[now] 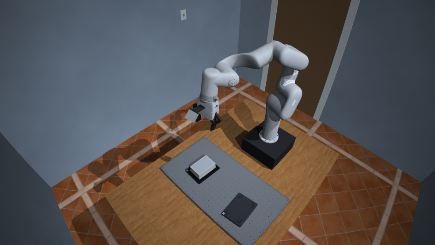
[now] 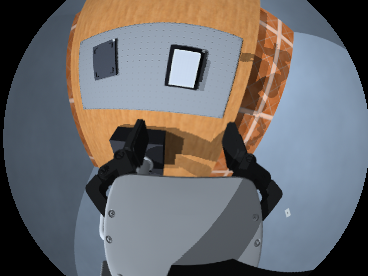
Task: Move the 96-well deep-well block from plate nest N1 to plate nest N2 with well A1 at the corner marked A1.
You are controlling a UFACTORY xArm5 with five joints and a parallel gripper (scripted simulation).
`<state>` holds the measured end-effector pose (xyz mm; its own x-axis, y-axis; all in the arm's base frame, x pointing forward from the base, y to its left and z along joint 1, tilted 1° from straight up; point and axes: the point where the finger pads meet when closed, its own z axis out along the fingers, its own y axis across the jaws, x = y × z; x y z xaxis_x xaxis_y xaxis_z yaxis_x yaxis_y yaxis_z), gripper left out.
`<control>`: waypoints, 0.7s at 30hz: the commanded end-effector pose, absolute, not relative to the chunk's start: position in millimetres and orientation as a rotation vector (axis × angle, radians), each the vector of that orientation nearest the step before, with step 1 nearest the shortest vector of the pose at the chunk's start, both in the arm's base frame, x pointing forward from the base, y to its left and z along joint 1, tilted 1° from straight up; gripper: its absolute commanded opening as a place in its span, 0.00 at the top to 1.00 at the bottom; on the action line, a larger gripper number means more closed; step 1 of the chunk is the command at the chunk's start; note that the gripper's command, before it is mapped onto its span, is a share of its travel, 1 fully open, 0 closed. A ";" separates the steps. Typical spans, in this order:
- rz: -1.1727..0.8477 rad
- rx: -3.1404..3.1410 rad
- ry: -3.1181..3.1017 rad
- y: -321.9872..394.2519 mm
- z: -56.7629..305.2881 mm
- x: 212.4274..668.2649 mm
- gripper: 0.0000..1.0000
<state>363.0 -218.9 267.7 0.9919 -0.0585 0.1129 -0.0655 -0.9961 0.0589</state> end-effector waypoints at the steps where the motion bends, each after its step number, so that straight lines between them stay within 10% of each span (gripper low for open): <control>1: 0.175 3.080 -0.092 -198.0 267.3 373.7 0.00; 21: 0.097 3.121 -0.047 -122.4 260.8 395.9 0.00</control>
